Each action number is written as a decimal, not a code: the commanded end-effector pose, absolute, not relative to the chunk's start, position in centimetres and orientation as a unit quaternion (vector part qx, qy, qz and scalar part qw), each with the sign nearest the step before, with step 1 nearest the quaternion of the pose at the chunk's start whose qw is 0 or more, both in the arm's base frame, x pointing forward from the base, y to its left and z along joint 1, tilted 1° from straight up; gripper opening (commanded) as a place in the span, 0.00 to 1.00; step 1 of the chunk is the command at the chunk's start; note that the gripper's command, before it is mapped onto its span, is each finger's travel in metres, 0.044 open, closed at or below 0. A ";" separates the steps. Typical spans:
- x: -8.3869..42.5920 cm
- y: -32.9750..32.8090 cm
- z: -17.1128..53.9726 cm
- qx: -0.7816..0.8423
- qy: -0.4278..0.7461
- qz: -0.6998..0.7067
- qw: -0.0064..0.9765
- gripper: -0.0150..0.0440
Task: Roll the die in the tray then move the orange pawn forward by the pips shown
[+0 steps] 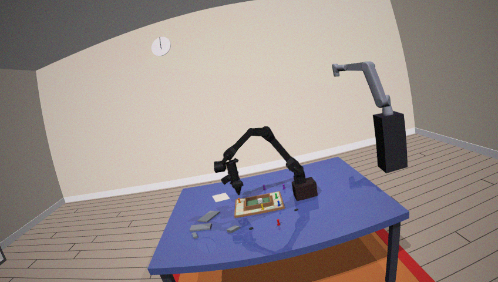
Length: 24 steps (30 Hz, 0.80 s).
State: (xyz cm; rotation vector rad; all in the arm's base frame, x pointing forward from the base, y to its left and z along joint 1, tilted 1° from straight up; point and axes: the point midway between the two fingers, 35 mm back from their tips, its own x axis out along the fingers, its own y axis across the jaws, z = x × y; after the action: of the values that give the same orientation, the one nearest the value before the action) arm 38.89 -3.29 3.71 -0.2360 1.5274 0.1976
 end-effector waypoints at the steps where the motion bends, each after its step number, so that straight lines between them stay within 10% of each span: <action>1: 39.3 -3.5 2.8 -0.108 0.684 0.092 0.715 0.59; 24: 39.4 -3.5 -0.5 -0.108 0.684 0.092 0.715 0.59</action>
State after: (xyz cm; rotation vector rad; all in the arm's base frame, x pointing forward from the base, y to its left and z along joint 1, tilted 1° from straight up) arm 39.39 -3.55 -0.01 -0.2387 1.5193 0.1982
